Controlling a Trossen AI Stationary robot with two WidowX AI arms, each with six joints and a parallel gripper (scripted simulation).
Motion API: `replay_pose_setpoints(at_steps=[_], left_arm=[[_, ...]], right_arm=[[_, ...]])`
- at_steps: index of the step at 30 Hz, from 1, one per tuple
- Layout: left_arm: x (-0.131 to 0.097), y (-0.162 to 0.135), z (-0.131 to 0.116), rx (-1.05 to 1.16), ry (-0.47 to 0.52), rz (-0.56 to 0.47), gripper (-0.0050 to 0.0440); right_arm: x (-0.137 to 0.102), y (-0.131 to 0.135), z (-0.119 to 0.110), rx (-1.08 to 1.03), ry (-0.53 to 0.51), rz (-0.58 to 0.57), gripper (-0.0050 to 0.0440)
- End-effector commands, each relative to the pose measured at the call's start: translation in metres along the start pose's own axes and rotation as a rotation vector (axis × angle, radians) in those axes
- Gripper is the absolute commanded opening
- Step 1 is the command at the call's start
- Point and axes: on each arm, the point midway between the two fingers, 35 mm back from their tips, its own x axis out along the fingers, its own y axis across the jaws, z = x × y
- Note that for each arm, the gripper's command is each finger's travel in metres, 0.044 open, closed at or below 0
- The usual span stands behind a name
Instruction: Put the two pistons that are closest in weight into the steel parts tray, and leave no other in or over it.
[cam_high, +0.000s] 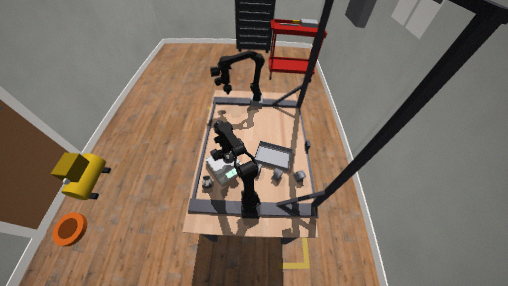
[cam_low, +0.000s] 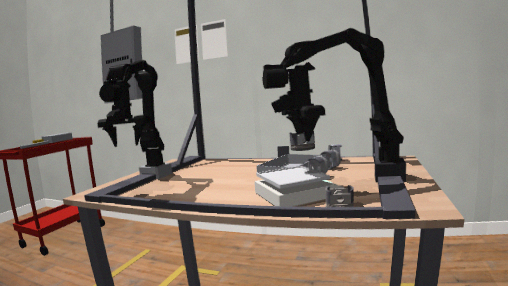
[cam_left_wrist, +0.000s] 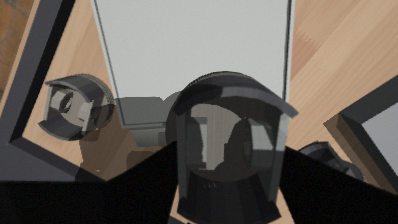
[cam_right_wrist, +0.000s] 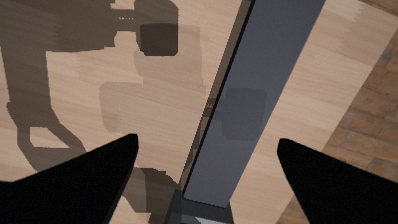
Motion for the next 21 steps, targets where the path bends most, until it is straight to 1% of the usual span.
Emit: replay_pose_setpoints(at_steps=[1, 3, 5, 6, 7, 13, 15, 18, 20, 21], left_arm=[[-0.022, 0.014, -0.005, 0.006, -0.057, -0.011, 0.0158], [-0.023, 0.023, -0.009, 0.006, -0.051, -0.010, 0.0158], [-0.024, 0.024, -0.008, 0.007, -0.056, -0.004, 0.0158], [-0.027, 0.024, 0.000, 0.006, -0.065, -0.004, 0.0158], [-0.022, 0.024, 0.006, 0.006, -0.047, -0.004, 0.0158], [-0.023, 0.024, 0.036, 0.006, -0.048, -0.006, 0.0158], [-0.023, 0.024, 0.036, 0.006, -0.048, -0.006, 0.0158], [-0.023, 0.024, 0.051, 0.004, -0.049, -0.006, 0.0158], [-0.022, 0.024, 0.053, 0.006, -0.047, -0.004, 0.0158], [-0.022, 0.024, 0.054, -0.006, -0.063, -0.013, 0.0158]], right_arm=[[-0.008, 0.000, 0.005, 0.001, -0.032, 0.002, 0.0400], [-0.008, 0.000, 0.005, 0.001, -0.032, 0.002, 0.0400], [-0.008, 0.000, 0.005, 0.001, -0.032, 0.002, 0.0400], [-0.008, 0.000, 0.005, 0.001, -0.032, 0.002, 0.0400], [-0.008, 0.000, 0.005, 0.001, -0.032, 0.002, 0.0400], [-0.008, 0.000, 0.005, 0.001, -0.032, 0.002, 0.0400], [-0.008, 0.000, 0.005, 0.001, -0.032, 0.002, 0.0400], [-0.008, 0.000, 0.005, 0.001, -0.032, 0.002, 0.0400], [-0.008, 0.000, 0.005, 0.001, -0.032, 0.002, 0.0400], [-0.008, 0.000, 0.005, 0.001, -0.032, 0.002, 0.0400]])
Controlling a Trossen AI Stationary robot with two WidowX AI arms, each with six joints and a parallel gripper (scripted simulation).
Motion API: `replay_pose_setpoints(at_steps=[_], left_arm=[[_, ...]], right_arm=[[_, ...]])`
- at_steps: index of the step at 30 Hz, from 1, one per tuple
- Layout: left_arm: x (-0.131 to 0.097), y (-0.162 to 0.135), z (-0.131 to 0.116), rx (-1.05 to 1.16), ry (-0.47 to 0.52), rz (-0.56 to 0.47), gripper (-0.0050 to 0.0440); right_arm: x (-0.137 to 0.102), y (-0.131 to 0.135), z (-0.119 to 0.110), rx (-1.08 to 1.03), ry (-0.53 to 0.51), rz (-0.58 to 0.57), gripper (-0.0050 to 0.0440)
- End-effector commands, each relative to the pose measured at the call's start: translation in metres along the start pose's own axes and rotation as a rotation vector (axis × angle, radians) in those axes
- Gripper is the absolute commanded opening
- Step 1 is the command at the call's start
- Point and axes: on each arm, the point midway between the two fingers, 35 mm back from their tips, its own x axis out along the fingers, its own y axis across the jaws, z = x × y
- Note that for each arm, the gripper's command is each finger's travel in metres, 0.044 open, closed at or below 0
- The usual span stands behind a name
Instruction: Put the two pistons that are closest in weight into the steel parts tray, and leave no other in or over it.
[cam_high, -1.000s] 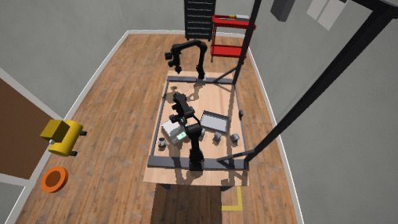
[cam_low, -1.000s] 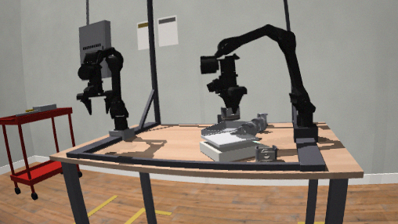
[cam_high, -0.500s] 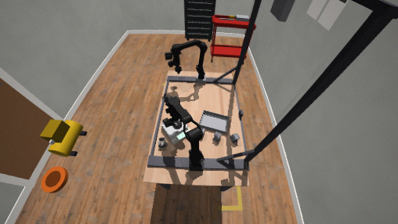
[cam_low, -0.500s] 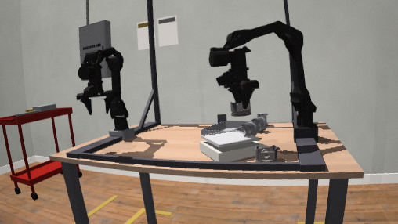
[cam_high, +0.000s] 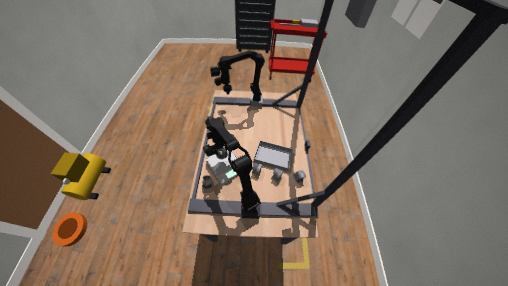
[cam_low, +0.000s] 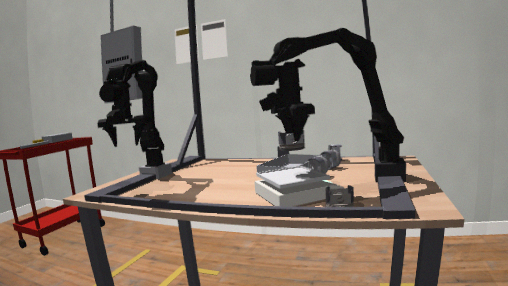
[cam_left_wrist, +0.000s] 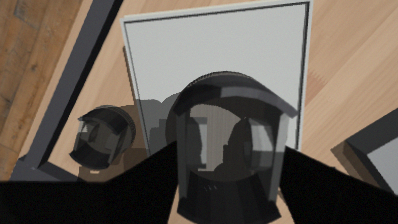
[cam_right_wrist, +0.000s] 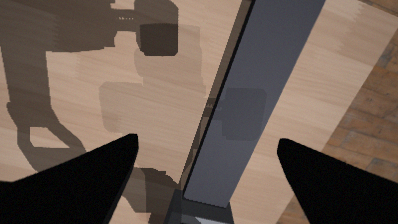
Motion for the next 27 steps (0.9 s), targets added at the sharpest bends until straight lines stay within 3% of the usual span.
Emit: replay_pose_setpoints(at_steps=[1, 27], left_arm=[[-0.014, 0.001, 0.013, -0.009, -0.057, -0.007, 0.0158], [0.030, 0.000, 0.009, -0.005, -0.037, -0.005, 0.0158]], right_arm=[[-0.008, 0.000, 0.005, 0.001, -0.032, 0.002, 0.0400], [-0.008, 0.000, 0.005, 0.001, -0.032, 0.002, 0.0400]])
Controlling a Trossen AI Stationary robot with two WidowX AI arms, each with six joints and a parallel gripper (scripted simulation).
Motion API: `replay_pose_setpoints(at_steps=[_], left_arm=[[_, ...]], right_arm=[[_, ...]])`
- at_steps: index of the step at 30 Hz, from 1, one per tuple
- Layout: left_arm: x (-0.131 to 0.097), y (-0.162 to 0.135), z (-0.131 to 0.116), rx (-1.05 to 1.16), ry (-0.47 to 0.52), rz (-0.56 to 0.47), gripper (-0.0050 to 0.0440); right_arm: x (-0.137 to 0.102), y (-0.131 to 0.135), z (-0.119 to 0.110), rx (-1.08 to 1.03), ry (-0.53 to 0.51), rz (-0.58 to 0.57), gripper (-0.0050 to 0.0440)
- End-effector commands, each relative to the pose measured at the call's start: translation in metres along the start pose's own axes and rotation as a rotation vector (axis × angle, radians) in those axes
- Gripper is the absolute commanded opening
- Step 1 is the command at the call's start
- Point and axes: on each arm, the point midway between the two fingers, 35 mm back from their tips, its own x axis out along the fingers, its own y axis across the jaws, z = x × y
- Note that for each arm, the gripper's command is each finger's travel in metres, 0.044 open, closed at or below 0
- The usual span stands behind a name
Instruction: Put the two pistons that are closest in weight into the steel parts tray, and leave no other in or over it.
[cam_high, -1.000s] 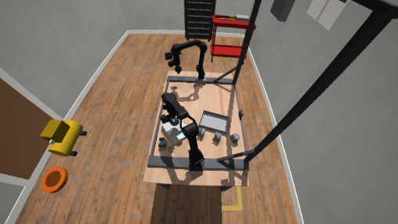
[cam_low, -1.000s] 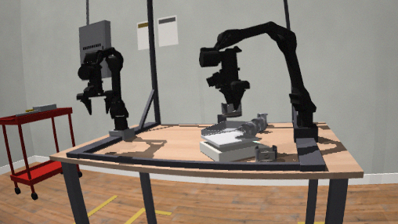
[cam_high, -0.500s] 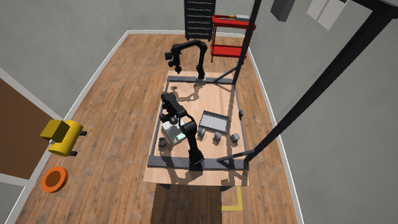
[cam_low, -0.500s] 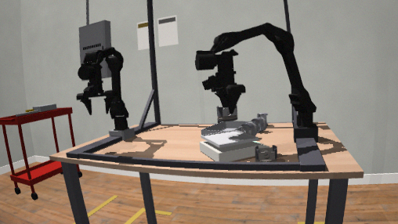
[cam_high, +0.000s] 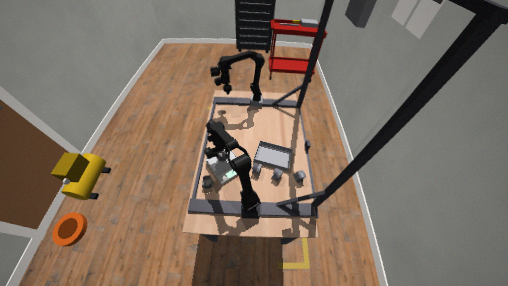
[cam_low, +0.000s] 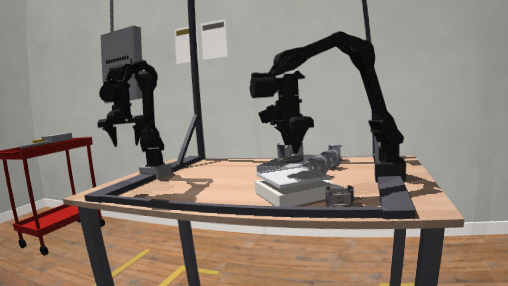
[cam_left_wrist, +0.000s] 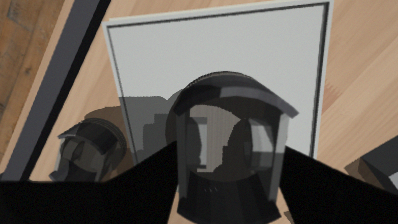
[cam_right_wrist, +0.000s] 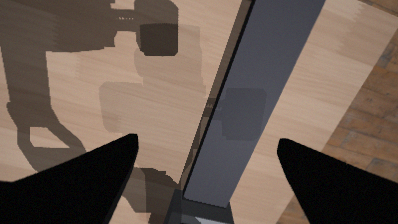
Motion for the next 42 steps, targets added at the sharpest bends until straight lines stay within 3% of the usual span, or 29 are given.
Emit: replay_pose_setpoints(at_steps=[1, 25, 30, 42], left_arm=[[-0.004, 0.001, 0.004, -0.005, -0.029, -0.002, 0.0158], [0.034, 0.001, 0.004, -0.005, -0.028, -0.002, 0.0158], [0.022, 0.001, 0.010, -0.004, -0.067, -0.002, 0.0158], [0.029, 0.001, 0.007, -0.005, -0.050, -0.002, 0.0158]], right_arm=[[-0.008, 0.000, 0.005, 0.001, -0.032, 0.002, 0.0400], [-0.008, 0.000, 0.005, 0.001, -0.032, 0.002, 0.0400], [-0.008, 0.000, 0.005, 0.001, -0.032, 0.002, 0.0400], [-0.008, 0.000, 0.005, 0.001, -0.032, 0.002, 0.0400]])
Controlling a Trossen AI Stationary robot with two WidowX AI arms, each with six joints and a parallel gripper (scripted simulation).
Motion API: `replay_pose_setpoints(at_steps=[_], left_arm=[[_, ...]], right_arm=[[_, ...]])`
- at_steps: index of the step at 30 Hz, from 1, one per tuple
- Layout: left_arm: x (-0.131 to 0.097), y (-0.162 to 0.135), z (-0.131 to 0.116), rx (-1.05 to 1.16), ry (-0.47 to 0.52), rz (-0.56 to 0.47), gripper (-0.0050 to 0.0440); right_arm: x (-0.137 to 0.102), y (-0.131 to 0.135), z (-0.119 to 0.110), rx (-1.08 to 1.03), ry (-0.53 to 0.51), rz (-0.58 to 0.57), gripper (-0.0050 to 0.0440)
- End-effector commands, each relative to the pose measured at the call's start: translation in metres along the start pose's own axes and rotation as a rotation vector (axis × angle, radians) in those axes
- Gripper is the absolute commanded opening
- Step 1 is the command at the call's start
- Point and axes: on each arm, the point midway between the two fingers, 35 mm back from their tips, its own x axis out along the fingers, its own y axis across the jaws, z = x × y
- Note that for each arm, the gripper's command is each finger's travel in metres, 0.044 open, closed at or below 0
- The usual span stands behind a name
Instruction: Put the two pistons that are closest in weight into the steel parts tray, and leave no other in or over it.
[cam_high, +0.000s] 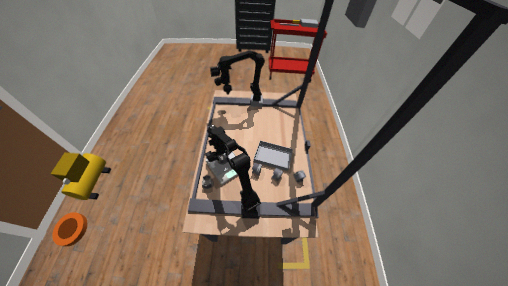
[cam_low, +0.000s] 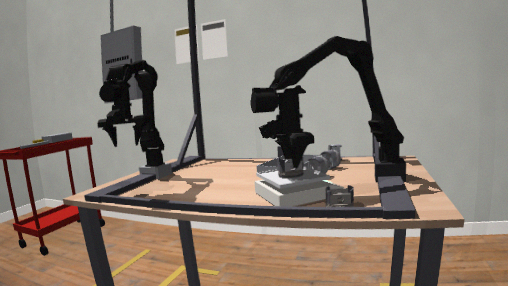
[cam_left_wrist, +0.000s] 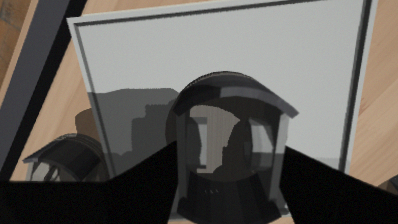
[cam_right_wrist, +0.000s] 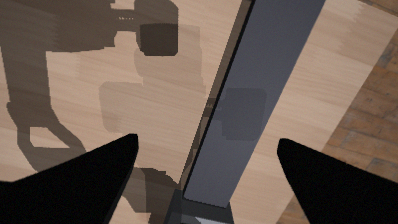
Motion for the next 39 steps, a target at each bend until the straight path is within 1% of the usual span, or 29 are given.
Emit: replay_pose_setpoints(at_steps=[1, 6, 10, 14, 15, 16, 18, 39], left_arm=[[-0.0110, 0.0003, 0.0060, -0.005, -0.043, -0.002, 0.0158], [-0.0072, 0.0003, 0.0046, -0.005, -0.034, -0.002, 0.0158], [-0.0108, 0.0003, 0.0062, -0.003, -0.044, 0.000, 0.0158], [-0.0053, 0.0003, 0.0046, -0.005, -0.031, -0.002, 0.0158], [-0.0100, 0.0003, 0.0062, -0.003, -0.044, 0.000, 0.0158], [-0.0066, 0.0003, 0.0051, -0.005, -0.035, -0.002, 0.0158], [-0.0097, 0.0003, 0.0062, -0.003, -0.044, 0.000, 0.0158], [-0.0083, 0.0003, 0.0062, -0.003, -0.044, 0.000, 0.0158]], right_arm=[[-0.0083, -0.0002, 0.0048, 0.001, -0.032, 0.002, 0.0400], [-0.0083, -0.0002, 0.0048, 0.001, -0.032, 0.002, 0.0400], [-0.0083, -0.0002, 0.0048, 0.001, -0.032, 0.002, 0.0400], [-0.0083, -0.0002, 0.0048, 0.001, -0.032, 0.002, 0.0400], [-0.0083, -0.0002, 0.0048, 0.001, -0.032, 0.002, 0.0400], [-0.0083, -0.0002, 0.0048, 0.001, -0.032, 0.002, 0.0400], [-0.0083, -0.0002, 0.0048, 0.001, -0.032, 0.002, 0.0400], [-0.0083, -0.0002, 0.0048, 0.001, -0.032, 0.002, 0.0400]])
